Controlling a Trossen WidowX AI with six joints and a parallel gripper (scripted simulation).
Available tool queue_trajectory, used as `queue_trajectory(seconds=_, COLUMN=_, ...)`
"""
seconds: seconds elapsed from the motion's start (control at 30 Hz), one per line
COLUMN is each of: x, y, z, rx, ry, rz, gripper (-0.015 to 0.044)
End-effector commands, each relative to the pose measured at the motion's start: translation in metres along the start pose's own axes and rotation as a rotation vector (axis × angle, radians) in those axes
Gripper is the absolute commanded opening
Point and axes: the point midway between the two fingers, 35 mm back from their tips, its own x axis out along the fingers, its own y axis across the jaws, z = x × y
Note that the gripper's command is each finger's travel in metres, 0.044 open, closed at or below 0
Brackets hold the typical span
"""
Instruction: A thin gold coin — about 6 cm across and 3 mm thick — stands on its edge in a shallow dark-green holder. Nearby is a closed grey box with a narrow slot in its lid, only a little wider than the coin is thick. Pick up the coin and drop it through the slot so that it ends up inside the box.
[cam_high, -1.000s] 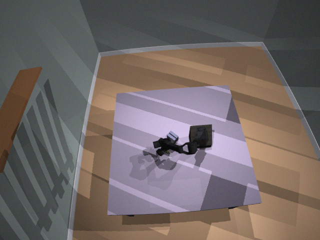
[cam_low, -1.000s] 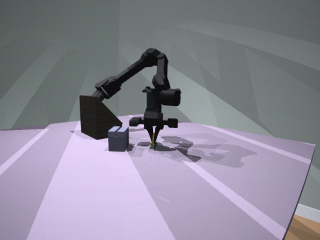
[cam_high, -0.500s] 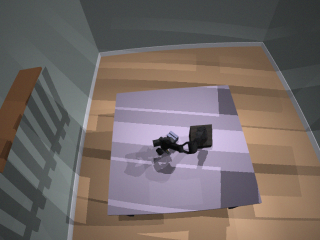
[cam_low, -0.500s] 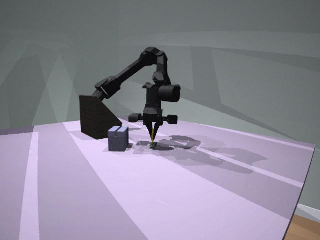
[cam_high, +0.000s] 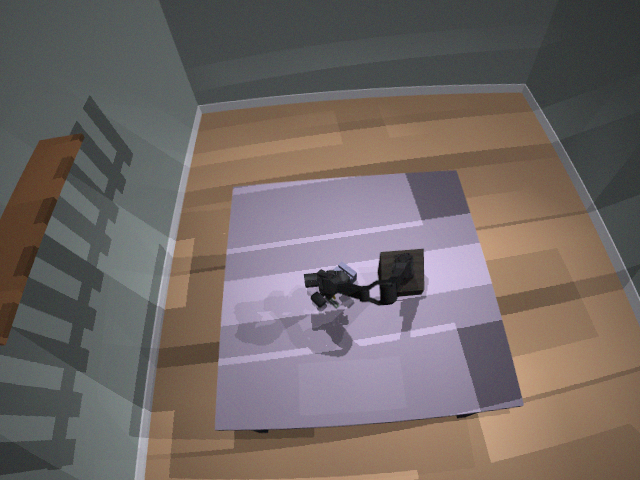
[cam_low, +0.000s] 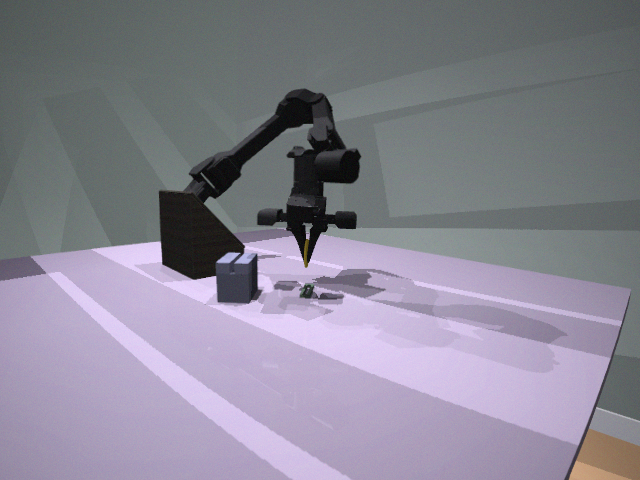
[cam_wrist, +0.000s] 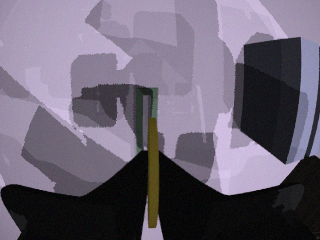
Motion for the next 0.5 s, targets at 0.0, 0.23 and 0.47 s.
queue_trajectory(seconds=0.0, x=-0.016, y=0.002, z=0.000, rx=-0.008, ry=-0.005, rz=0.010, gripper=0.0000)
queue_trajectory(seconds=0.23, x=-0.034, y=0.001, z=-0.002, rx=-0.008, ry=-0.004, rz=0.011, gripper=0.0000)
queue_trajectory(seconds=0.47, x=-0.042, y=0.000, z=-0.003, rx=-0.008, ry=-0.003, rz=0.012, gripper=0.0000)
